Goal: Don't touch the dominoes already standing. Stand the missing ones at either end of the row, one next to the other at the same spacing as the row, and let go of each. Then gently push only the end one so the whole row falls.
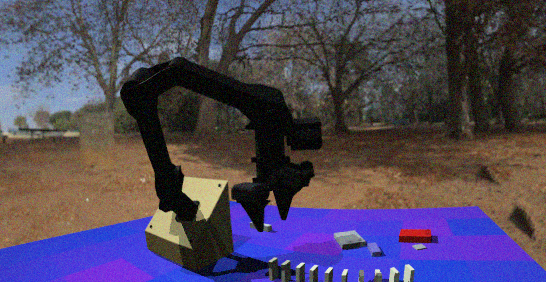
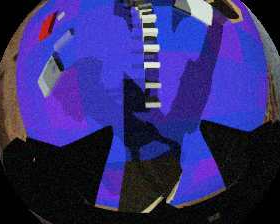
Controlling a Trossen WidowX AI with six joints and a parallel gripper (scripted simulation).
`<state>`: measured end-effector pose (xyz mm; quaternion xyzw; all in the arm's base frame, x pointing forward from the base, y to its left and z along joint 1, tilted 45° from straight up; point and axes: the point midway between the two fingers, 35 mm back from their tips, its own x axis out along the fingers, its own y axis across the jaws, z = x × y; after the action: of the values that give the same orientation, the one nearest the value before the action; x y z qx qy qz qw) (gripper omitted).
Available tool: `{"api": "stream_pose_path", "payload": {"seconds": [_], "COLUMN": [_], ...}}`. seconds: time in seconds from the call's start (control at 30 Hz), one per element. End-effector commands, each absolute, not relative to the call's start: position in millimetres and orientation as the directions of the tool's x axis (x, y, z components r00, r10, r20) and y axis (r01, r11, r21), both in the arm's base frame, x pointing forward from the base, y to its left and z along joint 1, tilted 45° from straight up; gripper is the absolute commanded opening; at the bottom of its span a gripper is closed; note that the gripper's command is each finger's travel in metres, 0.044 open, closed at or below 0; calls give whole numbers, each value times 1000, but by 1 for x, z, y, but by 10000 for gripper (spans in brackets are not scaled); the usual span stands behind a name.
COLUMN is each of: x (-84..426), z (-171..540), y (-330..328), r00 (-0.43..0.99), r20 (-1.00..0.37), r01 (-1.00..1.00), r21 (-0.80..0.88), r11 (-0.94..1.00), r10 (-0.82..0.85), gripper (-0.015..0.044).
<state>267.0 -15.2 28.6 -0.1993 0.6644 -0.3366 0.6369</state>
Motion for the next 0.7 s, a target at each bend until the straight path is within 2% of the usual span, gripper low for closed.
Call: {"api": "stream_pose_path", "payload": {"seconds": [0.0, 0.13, 0.2, 0.4, 0.53, 0.67], "x": [266, 266, 265, 252, 242, 231], "z": [50, 50, 48, 32, 21, 11], "y": [2, 2, 0, -13, -22, -31], "r00": [-105, -105, -105, -104, -104, -104], "r20": [-717, -717, -717, -715, -714, -713], "r01": [180, 180, 120, -406, -708, -914], "r21": [-696, -696, -697, -604, -435, -207], "r11": [696, 696, 707, 686, 556, 350], "r10": [-689, -689, -690, -691, -692, -694], "gripper": [440, 440, 387, 230, 125, 20]}}
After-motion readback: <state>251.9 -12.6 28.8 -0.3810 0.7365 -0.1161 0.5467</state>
